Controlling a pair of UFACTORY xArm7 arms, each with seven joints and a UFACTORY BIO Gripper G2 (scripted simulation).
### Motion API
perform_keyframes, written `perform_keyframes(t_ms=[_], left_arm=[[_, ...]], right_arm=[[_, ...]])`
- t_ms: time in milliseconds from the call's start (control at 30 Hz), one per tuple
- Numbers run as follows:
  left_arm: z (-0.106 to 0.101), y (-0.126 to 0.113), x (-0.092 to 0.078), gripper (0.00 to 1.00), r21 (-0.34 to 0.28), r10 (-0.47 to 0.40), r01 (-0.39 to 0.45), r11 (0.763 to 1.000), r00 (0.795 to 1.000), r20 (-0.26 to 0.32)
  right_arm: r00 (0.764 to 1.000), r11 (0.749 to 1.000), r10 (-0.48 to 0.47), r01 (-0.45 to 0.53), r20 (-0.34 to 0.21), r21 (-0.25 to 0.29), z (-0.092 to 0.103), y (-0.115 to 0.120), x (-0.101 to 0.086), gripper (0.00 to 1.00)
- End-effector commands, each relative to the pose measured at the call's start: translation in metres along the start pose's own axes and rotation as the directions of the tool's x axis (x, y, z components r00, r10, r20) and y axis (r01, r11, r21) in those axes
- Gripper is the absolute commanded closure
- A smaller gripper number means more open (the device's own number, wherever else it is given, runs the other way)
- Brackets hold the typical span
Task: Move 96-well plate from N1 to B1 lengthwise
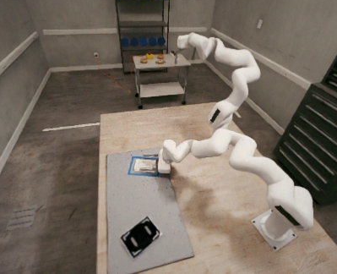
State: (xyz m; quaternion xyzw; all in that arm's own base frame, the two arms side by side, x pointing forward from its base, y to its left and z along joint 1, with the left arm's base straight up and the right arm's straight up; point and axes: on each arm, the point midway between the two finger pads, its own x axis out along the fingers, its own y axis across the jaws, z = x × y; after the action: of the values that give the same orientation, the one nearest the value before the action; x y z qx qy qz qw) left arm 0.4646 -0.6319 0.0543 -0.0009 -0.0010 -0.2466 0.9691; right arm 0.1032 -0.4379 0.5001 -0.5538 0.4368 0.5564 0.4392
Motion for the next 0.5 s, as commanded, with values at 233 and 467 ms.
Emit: perform_keyframes(t_ms=[233, 467], left_arm=[[0.029, 0.000, 0.000, 0.63, -0.001, 0.000, 0.000, 1.000, 1.000, 0.002], [0.045, 0.000, 0.000, 0.63, -0.001, 0.000, 0.000, 1.000, 1.000, 0.002]], right_arm=[[1.000, 1.000, 0.000, 0.000, -0.004, 0.000, 0.000, 0.000, -0.002, 0.00], [1.000, 1.000, 0.000, 0.000, -0.004, 0.000, 0.000, 0.000, -0.002, 0.00]])
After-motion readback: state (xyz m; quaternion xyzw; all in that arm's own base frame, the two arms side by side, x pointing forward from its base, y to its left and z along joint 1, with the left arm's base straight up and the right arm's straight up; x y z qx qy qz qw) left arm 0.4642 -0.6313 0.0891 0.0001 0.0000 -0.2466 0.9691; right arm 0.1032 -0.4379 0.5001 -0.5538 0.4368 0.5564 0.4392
